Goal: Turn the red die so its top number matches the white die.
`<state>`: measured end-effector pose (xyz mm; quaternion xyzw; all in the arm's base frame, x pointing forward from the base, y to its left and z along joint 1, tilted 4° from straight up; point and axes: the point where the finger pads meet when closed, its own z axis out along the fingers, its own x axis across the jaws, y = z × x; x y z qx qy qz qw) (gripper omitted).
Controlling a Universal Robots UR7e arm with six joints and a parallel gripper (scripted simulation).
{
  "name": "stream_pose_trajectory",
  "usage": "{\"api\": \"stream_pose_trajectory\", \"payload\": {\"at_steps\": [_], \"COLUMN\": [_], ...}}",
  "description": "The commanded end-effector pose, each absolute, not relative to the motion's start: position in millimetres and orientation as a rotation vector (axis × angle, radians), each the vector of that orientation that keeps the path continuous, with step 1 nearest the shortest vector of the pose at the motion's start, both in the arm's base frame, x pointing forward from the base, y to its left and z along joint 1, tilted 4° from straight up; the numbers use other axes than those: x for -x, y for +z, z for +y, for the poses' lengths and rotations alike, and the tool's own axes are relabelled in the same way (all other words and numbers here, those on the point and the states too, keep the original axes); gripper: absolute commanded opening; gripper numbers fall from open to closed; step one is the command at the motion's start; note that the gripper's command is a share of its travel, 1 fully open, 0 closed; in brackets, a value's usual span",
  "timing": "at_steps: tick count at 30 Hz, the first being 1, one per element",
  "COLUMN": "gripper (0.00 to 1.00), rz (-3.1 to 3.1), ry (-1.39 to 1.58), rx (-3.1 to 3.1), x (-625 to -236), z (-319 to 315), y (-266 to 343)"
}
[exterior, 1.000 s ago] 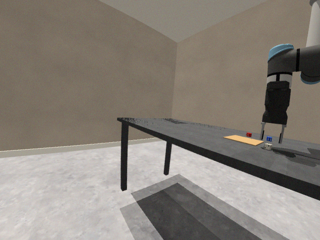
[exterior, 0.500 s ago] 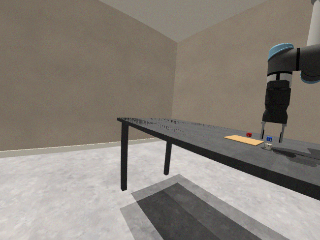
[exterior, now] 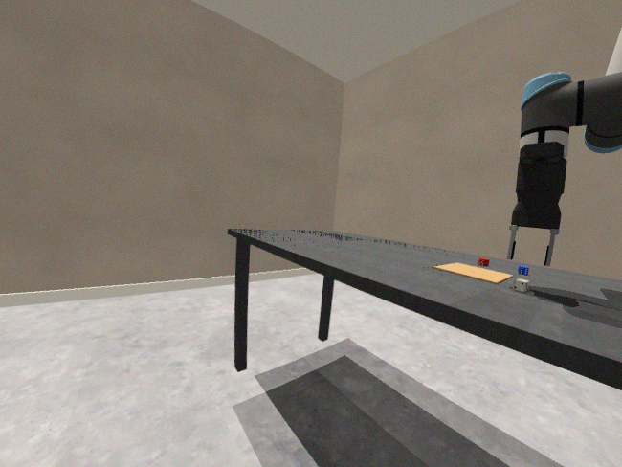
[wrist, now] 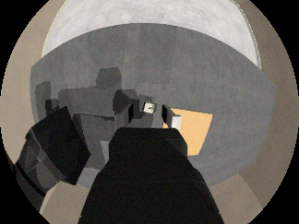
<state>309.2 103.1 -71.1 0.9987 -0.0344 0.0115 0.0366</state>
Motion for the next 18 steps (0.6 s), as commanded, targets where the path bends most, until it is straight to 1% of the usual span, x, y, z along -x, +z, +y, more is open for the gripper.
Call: {"api": "stream_pose_trajectory", "payload": {"at_steps": [1, 18], "gripper": [1.0, 1.0], "rz": [-0.106, -0.106], "ry": [0.035, 0.035], "rx": [-3.066, -3.066], "x": [-309, -308], "z": [104, 107], "y": [-58, -11]}}
